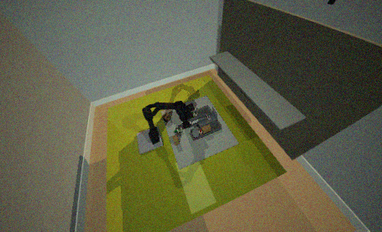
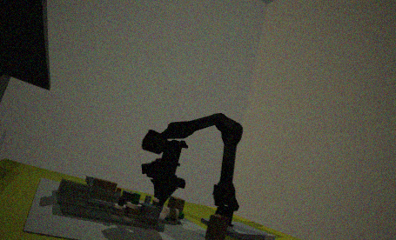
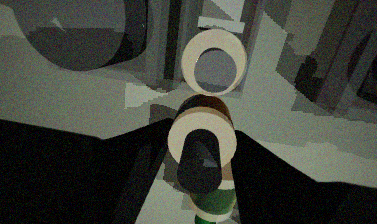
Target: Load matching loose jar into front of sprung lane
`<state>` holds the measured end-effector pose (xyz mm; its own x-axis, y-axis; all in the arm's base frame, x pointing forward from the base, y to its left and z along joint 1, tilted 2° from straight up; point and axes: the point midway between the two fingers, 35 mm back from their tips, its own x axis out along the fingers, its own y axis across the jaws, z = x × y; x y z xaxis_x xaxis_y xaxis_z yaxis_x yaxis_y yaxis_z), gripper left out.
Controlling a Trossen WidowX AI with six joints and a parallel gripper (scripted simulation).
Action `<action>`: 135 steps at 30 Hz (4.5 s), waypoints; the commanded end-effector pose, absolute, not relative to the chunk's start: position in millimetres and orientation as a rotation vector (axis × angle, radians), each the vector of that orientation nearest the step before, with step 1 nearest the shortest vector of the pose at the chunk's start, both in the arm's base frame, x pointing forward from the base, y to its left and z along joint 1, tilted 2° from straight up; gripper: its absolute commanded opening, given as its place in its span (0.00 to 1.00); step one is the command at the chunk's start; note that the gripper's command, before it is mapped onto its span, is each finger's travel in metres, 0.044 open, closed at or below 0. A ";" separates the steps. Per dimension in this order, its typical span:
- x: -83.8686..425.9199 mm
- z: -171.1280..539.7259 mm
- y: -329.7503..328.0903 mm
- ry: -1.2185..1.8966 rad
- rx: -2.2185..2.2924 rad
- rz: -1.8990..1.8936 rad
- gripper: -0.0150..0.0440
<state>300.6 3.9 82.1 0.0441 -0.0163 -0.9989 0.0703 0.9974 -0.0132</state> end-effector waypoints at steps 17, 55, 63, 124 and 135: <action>310.1 83.4 3.8 1.520 0.042 -0.061 0.25; 324.7 84.5 2.9 1.519 0.042 -0.061 0.25; 327.8 84.8 2.7 1.519 0.042 -0.061 0.25; 348.9 90.9 1.1 1.517 0.042 -0.061 0.25; 348.9 90.9 1.1 1.517 0.042 -0.061 0.25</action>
<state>341.5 1.1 86.5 0.0215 -0.0148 -0.9997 0.0696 0.9975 -0.0133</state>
